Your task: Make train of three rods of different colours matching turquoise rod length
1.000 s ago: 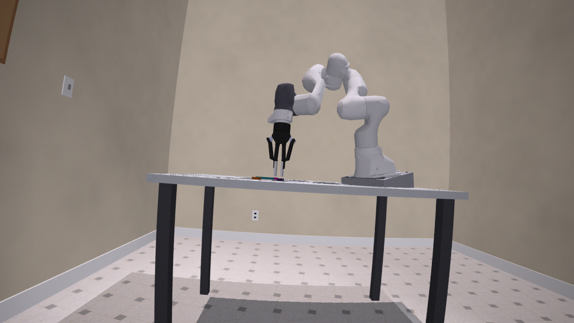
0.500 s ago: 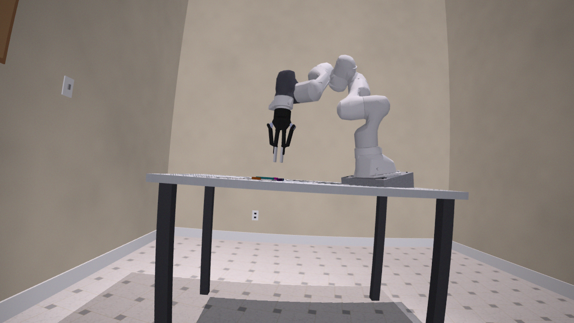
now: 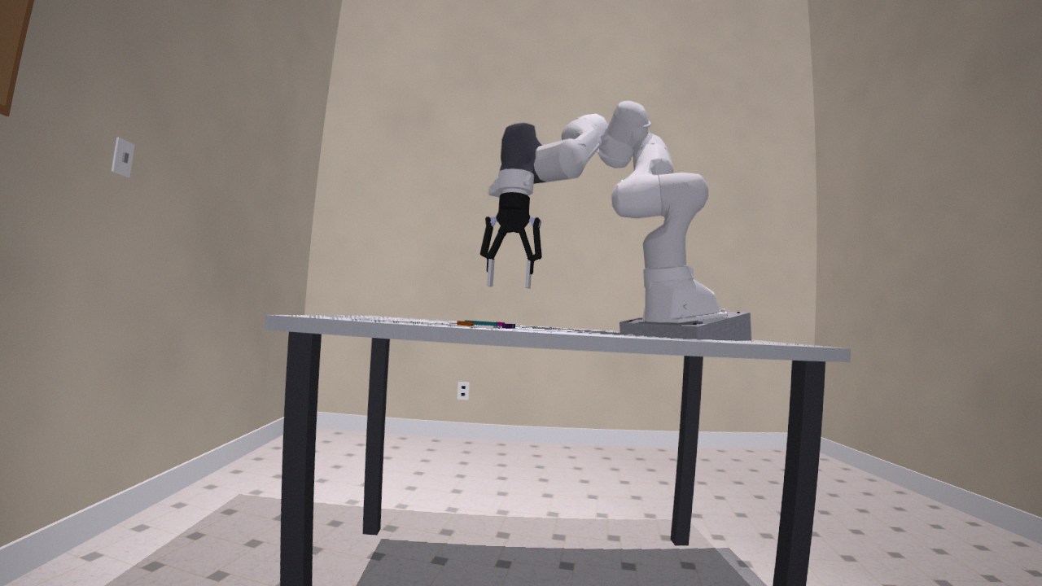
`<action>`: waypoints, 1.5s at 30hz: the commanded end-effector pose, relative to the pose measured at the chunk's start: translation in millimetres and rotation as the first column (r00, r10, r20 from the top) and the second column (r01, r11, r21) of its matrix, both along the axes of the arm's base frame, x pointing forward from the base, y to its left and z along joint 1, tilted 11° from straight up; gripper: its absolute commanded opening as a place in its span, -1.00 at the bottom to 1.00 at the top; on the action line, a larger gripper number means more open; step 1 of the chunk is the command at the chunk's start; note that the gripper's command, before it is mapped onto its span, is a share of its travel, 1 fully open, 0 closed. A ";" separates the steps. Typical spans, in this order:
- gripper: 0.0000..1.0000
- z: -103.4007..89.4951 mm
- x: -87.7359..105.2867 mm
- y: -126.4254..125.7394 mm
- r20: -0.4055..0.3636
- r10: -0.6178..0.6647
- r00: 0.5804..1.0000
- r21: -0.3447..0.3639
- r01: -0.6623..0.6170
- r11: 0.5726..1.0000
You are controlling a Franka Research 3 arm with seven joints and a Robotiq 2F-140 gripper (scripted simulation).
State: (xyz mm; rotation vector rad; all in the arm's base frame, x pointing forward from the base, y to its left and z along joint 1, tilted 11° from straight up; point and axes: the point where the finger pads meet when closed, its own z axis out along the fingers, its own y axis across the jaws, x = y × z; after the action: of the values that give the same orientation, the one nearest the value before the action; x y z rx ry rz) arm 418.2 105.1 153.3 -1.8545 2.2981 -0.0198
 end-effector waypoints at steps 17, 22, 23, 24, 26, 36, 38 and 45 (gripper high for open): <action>1.00 2.5 -1.1 -1.7 -0.003 0.011 1.000 -0.004 -0.011 1.000; 1.00 13.6 -2.8 -2.9 -0.003 0.011 1.000 -0.004 -0.011 1.000; 1.00 17.0 -3.4 -3.3 -0.003 0.011 1.000 -0.004 -0.011 1.000; 1.00 20.7 -3.9 -3.7 -0.003 0.011 1.000 -0.004 -0.011 1.000; 1.00 20.7 -3.9 -3.7 -0.003 0.011 1.000 -0.004 -0.011 1.000; 1.00 63.5 -10.5 -8.2 -0.003 0.011 1.000 -0.004 -0.011 1.000; 1.00 69.1 -11.3 -8.8 -0.003 0.011 1.000 -0.004 -0.011 1.000; 1.00 74.1 -12.1 -9.3 -0.003 0.011 1.000 -0.004 -0.011 1.000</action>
State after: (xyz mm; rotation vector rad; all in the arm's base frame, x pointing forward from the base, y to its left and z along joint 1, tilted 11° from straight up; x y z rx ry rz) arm 410.1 99.3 227.4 -1.8460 2.2910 -0.0218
